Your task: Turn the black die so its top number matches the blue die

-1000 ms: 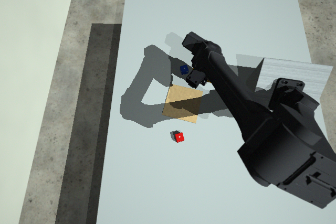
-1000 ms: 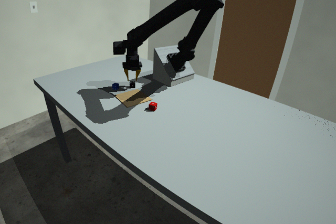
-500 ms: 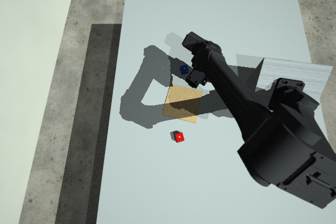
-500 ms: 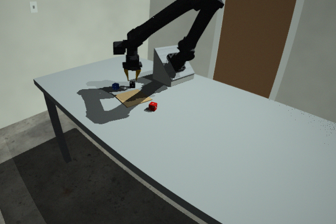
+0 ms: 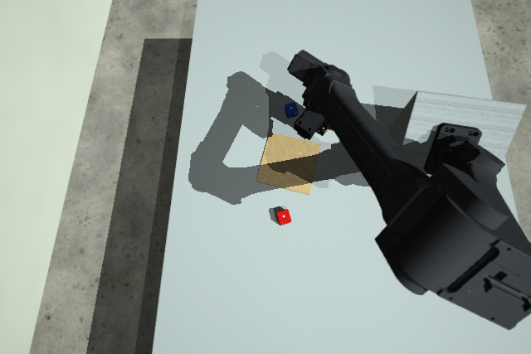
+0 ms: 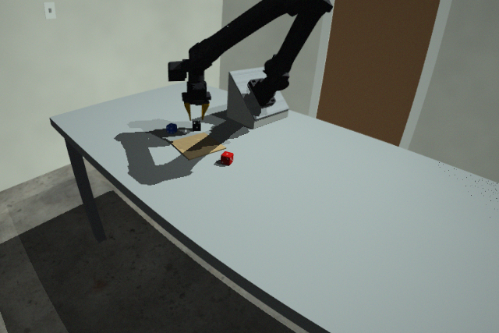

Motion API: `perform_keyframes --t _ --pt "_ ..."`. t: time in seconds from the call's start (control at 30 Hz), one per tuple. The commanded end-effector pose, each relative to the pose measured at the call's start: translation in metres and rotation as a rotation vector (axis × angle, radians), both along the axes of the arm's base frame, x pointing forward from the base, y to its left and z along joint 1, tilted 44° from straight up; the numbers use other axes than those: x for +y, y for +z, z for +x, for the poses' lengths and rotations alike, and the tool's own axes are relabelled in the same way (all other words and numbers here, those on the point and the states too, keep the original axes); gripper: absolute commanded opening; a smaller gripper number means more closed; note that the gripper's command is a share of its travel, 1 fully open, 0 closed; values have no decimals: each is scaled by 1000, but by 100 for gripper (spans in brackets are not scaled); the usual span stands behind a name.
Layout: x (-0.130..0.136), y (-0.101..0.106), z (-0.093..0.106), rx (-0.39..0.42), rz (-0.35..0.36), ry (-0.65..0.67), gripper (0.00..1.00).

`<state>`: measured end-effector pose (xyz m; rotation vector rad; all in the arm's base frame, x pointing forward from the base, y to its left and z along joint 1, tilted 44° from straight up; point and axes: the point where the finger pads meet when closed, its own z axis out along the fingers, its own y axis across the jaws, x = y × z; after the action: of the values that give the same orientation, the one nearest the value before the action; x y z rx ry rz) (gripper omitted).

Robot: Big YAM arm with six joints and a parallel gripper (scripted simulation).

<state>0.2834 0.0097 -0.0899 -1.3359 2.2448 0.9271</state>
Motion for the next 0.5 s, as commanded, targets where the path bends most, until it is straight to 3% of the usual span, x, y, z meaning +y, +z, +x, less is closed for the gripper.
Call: perform_keyframes --t 0.0,0.47 --pt "1 0 4 -6 -1 -1 44" --pt "0 2 5 -15 -4 -1 44"
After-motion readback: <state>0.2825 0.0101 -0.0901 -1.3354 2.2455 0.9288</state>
